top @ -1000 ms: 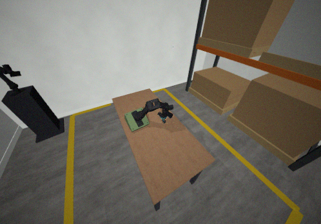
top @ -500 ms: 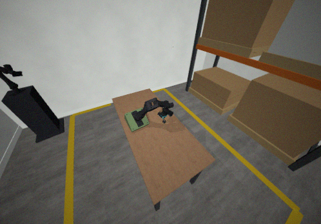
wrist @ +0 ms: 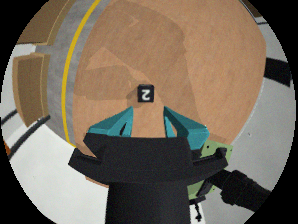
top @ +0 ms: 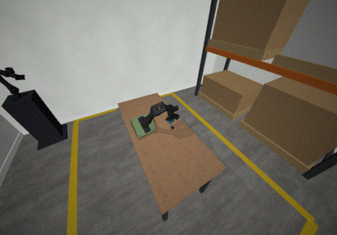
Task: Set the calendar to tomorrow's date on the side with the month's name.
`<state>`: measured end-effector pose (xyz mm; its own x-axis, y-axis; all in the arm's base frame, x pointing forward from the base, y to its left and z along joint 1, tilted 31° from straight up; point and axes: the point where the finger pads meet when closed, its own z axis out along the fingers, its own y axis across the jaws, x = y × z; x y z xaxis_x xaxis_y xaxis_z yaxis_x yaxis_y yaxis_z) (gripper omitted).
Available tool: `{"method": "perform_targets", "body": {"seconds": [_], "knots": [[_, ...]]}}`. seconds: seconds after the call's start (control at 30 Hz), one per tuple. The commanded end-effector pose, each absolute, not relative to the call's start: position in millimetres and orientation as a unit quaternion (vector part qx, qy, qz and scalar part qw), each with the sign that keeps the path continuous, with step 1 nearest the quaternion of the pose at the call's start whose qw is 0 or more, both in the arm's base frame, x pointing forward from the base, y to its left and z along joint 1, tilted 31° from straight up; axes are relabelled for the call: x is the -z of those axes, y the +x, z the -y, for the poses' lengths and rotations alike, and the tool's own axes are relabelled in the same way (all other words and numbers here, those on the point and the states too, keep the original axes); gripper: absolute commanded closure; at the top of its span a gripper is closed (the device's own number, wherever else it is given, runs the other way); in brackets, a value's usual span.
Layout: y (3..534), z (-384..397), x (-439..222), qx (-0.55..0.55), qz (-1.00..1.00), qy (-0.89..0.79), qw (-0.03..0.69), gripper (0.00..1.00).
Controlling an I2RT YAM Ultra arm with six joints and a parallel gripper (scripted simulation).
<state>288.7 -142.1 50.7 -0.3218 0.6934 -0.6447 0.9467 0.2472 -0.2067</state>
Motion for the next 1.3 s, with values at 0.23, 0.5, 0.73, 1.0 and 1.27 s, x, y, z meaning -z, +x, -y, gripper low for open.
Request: {"method": "perform_targets", "body": {"seconds": [0.23,0.5,0.73,1.0,1.27], "knots": [[298.1,144.6,-58.9,0.337,-0.727,0.515,0.304,0.53],[296.6,143.0,-59.4,0.365,-0.708,0.497,0.345,0.53],[298.6,143.5,-57.8,0.377,-0.699,0.484,0.366,0.53],[298.1,143.0,-56.6,0.413,-0.67,0.454,0.418,0.53],[295.8,142.2,-57.2,0.426,-0.657,0.445,0.435,0.53]]}}
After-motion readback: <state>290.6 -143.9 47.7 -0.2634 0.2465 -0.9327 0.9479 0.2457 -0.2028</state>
